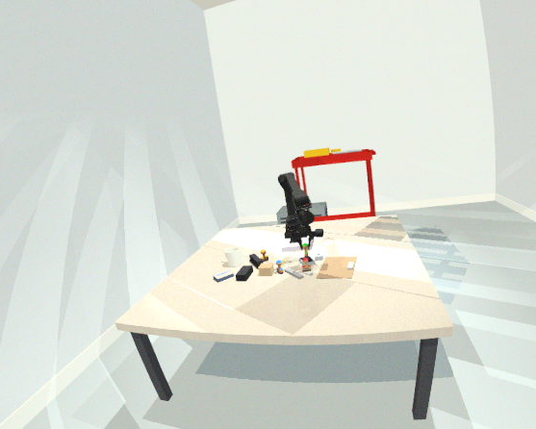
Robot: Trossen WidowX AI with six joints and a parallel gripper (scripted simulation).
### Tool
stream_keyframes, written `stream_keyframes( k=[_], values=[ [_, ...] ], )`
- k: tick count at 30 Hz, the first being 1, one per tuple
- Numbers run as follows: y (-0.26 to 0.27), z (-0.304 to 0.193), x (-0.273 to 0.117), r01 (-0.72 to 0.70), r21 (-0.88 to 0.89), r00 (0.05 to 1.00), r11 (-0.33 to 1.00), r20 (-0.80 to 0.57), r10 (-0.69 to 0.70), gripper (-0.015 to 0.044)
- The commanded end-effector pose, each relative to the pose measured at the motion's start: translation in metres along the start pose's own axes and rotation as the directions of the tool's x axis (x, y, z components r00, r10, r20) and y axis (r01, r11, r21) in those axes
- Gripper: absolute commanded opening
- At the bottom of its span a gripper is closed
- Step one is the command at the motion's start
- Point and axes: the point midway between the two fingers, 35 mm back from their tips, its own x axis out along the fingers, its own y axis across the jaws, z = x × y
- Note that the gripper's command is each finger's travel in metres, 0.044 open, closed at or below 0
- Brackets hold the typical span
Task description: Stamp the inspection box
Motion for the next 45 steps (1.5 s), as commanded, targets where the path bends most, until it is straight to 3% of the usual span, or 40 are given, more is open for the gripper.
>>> stream_keyframes(
  k=[1, 45],
  values=[
    [0.000, 0.000, 0.004, 0.004, 0.001, 1.000, 1.000, 0.001, -0.004, 0.0000],
    [0.000, -0.001, 0.021, 0.005, 0.000, 1.000, 1.000, 0.002, -0.005, 0.0000]
  ],
)
